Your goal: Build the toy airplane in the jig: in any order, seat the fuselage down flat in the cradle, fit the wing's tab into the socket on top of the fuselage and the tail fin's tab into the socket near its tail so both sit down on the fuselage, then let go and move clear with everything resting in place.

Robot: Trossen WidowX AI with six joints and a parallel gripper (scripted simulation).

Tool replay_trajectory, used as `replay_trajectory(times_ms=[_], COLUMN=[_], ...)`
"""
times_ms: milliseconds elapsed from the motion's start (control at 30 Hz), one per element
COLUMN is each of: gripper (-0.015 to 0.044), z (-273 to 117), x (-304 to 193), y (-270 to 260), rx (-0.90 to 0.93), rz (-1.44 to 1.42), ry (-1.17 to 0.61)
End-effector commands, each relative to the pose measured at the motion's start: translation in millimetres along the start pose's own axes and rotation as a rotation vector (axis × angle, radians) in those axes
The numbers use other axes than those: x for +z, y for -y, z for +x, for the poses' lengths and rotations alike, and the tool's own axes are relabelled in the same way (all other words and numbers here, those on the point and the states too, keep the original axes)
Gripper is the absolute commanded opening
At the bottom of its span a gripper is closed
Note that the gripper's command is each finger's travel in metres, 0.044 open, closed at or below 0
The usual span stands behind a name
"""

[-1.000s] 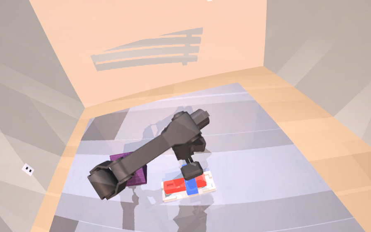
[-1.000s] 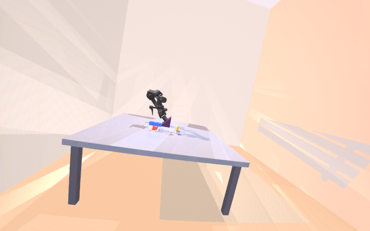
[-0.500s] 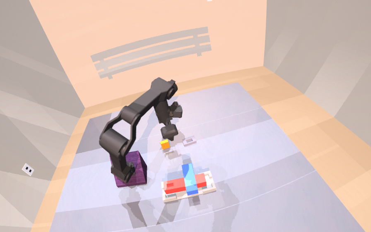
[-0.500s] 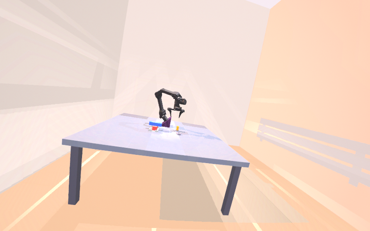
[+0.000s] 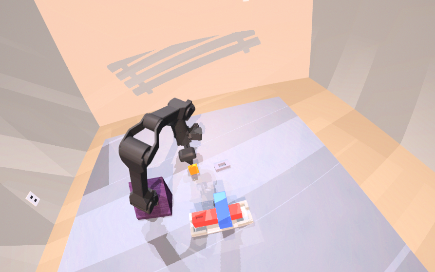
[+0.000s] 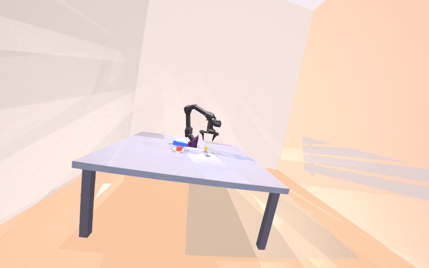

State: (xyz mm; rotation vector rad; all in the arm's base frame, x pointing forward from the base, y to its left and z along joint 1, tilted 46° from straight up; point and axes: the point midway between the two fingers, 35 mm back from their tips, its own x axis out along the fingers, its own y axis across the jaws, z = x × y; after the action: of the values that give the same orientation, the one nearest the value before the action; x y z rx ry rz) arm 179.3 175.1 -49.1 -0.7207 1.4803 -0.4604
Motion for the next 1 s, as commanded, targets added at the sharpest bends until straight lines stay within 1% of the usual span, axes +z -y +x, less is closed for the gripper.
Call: replay_trajectory(times_ms=[0,100,200,400,967], gripper=[0.044,0.044,0.044,0.044,0.044], z=[24,25,38,42,69], x=[-4,-4,-4,-4,-3], y=[4,4,4,4,4], rx=[-0.02,-0.02,-0.021,-0.021,-0.021], rz=[-0.009,-0.008,-0.008,-0.008,-0.008], ry=[-0.01,-0.01,-0.01,-0.01,-0.009])
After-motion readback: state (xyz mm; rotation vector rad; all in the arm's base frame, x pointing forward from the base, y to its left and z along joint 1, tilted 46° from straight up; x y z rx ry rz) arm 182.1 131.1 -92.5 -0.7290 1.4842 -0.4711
